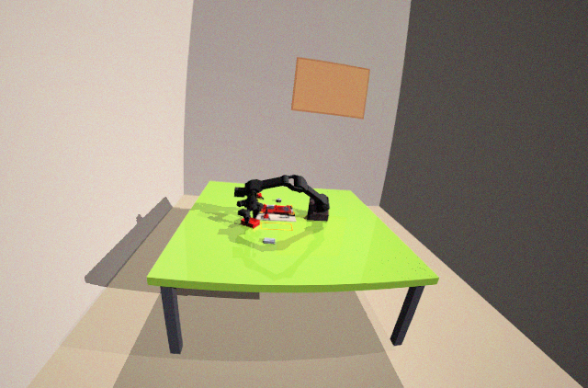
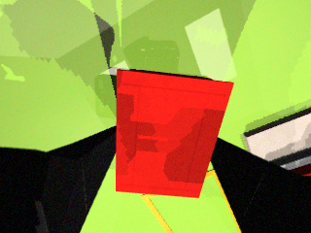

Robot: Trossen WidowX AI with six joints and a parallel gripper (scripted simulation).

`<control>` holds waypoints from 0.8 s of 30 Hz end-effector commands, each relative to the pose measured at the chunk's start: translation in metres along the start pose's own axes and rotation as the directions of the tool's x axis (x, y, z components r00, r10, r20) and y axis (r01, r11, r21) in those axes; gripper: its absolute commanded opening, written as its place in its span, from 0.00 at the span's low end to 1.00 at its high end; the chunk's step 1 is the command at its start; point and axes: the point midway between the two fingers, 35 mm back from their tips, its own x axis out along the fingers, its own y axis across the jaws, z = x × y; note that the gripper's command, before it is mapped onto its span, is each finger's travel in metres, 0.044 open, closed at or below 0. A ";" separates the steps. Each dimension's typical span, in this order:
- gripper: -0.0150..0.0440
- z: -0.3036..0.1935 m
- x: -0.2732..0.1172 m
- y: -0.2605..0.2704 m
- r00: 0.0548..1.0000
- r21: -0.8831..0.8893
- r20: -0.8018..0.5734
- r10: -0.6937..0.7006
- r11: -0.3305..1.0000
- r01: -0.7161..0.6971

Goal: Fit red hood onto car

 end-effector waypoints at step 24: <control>0.25 0.001 -0.061 0.000 1.000 0.000 0.001 -0.003 1.000 0.003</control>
